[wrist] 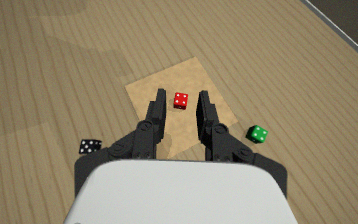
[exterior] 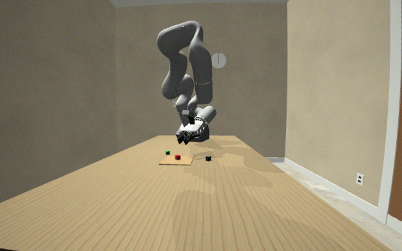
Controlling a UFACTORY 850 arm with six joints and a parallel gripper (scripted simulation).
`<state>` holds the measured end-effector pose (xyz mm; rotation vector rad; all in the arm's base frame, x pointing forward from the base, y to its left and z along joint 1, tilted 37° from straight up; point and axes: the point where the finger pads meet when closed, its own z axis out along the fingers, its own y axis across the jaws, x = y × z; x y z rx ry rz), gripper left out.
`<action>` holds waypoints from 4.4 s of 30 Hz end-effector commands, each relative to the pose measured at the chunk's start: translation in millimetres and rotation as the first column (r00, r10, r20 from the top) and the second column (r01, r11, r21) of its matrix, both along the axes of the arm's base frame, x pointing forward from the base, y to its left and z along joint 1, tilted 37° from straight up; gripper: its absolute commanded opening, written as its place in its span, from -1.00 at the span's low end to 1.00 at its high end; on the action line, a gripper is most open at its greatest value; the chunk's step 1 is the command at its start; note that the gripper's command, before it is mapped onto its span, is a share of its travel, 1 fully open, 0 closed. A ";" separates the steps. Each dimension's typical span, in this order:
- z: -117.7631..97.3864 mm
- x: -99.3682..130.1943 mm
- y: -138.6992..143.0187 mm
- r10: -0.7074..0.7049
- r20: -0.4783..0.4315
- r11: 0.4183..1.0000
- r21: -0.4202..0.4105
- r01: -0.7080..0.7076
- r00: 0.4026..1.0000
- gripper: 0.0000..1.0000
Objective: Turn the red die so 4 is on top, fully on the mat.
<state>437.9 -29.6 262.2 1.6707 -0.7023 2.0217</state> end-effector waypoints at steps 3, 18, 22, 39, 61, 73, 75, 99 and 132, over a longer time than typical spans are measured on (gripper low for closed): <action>14.2 -9.1 5.7 0.000 -0.001 1.000 0.000 0.000 1.000 -0.28; 22.9 -6.8 2.3 0.020 -0.117 0.996 0.093 -0.009 0.993 -0.28; 29.4 -5.2 0.2 0.045 -0.202 0.987 0.163 -0.012 0.978 -0.28; 47.7 -0.1 -7.9 0.142 -0.434 0.933 0.360 0.027 0.890 -0.28; 69.8 4.6 -16.6 0.312 -0.640 0.820 0.554 0.141 0.702 -0.28; 74.7 7.7 -15.8 0.354 -0.654 0.794 0.588 0.154 0.668 -0.28; 74.8 7.7 -15.8 0.355 -0.654 0.794 0.588 0.154 0.668 -0.28; 84.2 1.6 -12.3 0.354 -0.655 0.794 0.588 0.155 0.668 1.00; 118.5 -21.1 0.4 0.354 -0.655 0.794 0.588 0.155 0.668 1.00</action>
